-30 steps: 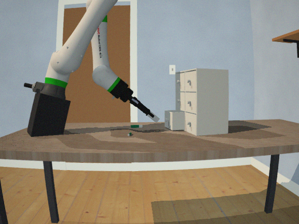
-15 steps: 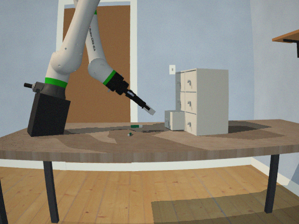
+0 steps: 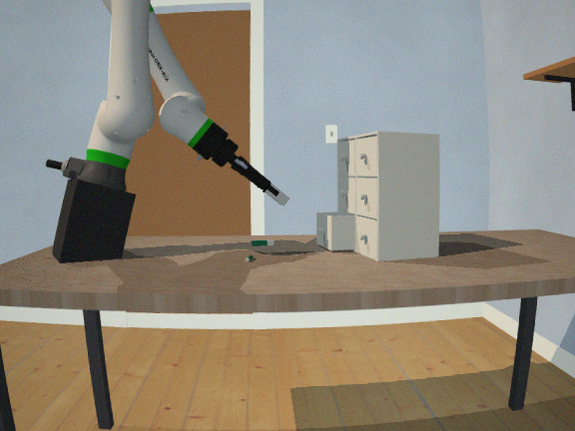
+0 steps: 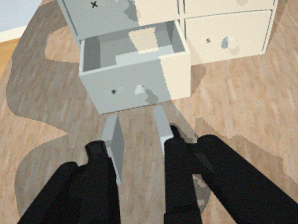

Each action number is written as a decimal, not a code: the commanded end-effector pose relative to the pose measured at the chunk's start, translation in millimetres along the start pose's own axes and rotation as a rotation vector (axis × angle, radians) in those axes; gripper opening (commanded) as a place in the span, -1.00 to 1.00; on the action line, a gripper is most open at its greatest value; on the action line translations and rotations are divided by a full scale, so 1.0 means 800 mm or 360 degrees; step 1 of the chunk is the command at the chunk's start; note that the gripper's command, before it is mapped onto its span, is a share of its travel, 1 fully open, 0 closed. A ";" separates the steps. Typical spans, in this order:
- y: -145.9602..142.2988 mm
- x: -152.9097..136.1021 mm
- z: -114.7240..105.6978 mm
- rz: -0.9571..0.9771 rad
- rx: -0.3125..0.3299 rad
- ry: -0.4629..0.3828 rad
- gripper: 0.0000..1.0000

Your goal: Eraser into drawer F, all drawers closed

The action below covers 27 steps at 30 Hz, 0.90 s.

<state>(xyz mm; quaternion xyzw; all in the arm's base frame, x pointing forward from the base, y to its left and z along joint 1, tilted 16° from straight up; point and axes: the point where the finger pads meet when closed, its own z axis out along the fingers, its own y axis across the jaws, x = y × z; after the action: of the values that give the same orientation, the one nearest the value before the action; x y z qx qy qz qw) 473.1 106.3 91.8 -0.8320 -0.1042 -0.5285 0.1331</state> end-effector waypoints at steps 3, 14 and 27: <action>-0.004 0.005 -0.002 0.0000 -0.0018 -0.0033 -0.60; -0.101 0.003 -0.018 0.0028 0.0343 -0.0550 -0.60; -0.042 0.007 -0.133 0.0002 0.0187 -0.1082 -0.60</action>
<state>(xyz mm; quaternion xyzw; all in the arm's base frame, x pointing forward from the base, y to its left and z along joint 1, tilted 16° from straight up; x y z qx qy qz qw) 395.3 120.9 119.9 -0.9116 -0.1765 -0.3213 0.1862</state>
